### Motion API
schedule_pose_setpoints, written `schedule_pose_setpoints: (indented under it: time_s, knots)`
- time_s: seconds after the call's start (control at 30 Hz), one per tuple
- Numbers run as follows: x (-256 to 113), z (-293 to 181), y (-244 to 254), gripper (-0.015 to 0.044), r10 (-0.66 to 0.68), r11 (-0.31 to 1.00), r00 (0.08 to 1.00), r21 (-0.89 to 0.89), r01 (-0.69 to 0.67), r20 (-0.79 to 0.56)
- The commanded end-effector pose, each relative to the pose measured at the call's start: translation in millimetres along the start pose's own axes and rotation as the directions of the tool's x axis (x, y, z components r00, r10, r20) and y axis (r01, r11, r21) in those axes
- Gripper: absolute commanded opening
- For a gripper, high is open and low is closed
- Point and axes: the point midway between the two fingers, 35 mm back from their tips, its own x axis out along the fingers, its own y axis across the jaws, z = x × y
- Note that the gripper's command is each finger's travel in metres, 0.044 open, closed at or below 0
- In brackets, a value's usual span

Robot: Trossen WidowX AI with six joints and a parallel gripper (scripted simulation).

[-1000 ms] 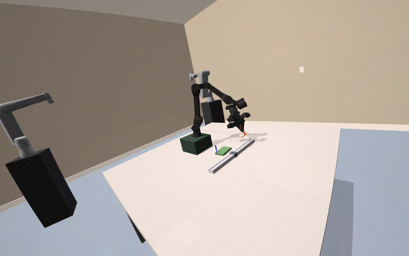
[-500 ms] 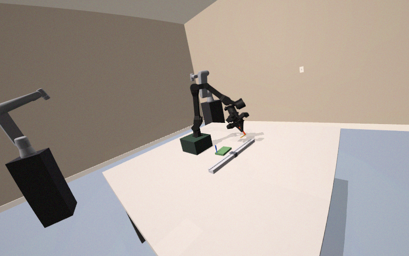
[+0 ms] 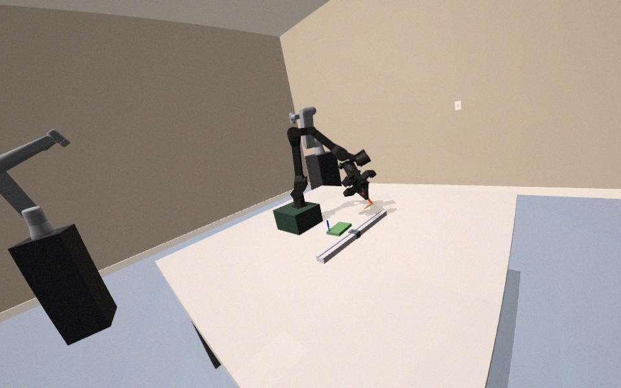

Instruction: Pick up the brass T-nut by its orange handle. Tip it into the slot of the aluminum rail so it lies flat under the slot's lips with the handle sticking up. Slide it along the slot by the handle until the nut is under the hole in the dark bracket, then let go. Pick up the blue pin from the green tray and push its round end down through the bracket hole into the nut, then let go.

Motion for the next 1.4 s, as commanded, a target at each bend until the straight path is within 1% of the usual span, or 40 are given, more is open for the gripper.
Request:
schedule_pose_setpoints:
  time_s: [0.0, 0.8, 1.37]
  knots:
    - [-2, 1, -1, -0.0150, 0.020, 1.000, 1.000, 0.012, -0.020, 0.000]
    - [-5, 5, -7, -0.0150, 0.088, 0.995, 0.996, 0.047, -0.088, -0.005]
    - [16, -2, -22, -0.0150, 0.089, 0.995, 0.996, 0.045, -0.089, -0.006]
